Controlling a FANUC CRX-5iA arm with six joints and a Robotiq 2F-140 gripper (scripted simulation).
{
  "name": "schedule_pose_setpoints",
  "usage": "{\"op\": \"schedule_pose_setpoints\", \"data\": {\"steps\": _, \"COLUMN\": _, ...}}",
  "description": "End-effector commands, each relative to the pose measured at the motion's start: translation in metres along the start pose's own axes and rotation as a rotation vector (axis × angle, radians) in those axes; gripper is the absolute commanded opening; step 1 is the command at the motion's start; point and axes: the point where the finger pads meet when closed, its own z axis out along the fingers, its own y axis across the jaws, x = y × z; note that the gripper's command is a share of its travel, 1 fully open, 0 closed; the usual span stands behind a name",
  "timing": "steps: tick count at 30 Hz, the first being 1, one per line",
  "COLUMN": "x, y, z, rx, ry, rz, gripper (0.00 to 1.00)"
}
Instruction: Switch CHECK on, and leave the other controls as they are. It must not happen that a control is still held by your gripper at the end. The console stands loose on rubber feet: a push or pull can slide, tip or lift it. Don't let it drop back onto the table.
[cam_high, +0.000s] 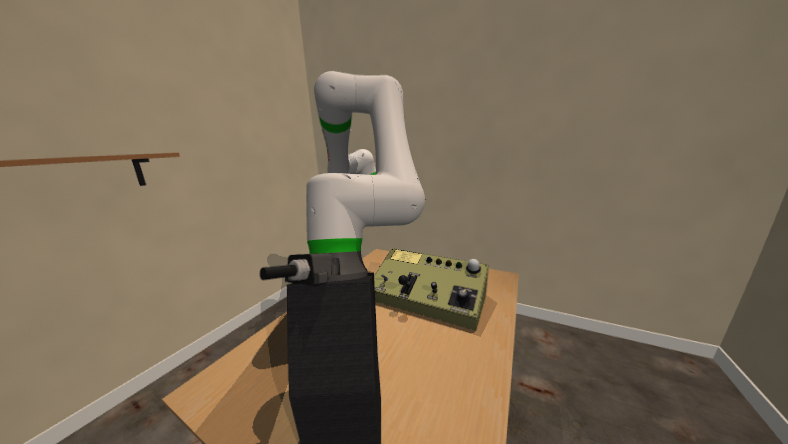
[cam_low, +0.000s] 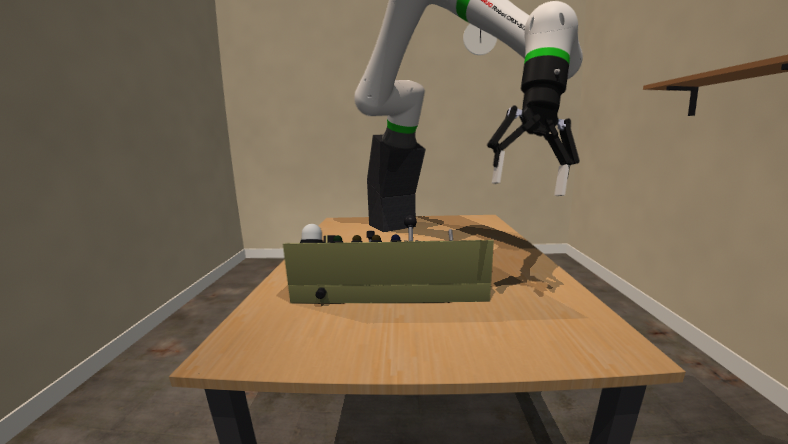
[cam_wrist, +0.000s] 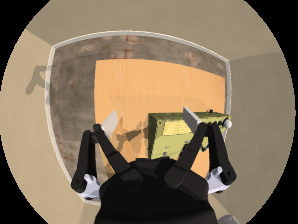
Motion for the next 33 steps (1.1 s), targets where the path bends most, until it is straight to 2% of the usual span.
{"op": "schedule_pose_setpoints", "data": {"steps": 1, "x": 0.000, "y": 0.000, "z": 0.000, "rx": 0.000, "ry": 0.004, "rz": 0.001, "gripper": 1.00}}
{"op": "schedule_pose_setpoints", "data": {"steps": 3, "x": 0.000, "y": 0.000, "z": 0.000, "rx": 0.000, "ry": 0.004, "rz": 0.001, "gripper": 1.00}}
{"op": "schedule_pose_setpoints", "data": {"steps": 5, "x": -0.031, "y": 0.000, "z": 0.003, "rx": 0.014, "ry": 0.026, "rz": 0.012, "gripper": 1.00}}
{"op": "schedule_pose_setpoints", "data": {"steps": 17, "x": -0.031, "y": 0.000, "z": 0.003, "rx": 0.014, "ry": 0.026, "rz": 0.012, "gripper": 1.00}}
{"op": "schedule_pose_setpoints", "data": {"steps": 19, "x": -0.062, "y": 0.002, "z": 0.005, "rx": 0.029, "ry": 0.046, "rz": 0.024, "gripper": 1.00}}
{"op": "schedule_pose_setpoints", "data": {"steps": 30, "x": -0.062, "y": 0.002, "z": 0.005, "rx": 0.029, "ry": 0.046, "rz": 0.024, "gripper": 1.00}}
{"op": "schedule_pose_setpoints", "data": {"steps": 31, "x": -0.078, "y": 0.004, "z": 0.006, "rx": 0.037, "ry": 0.055, "rz": 0.030, "gripper": 1.00}}
{"op": "schedule_pose_setpoints", "data": {"steps": 33, "x": -0.078, "y": 0.004, "z": 0.006, "rx": 0.037, "ry": 0.055, "rz": 0.030, "gripper": 1.00}}
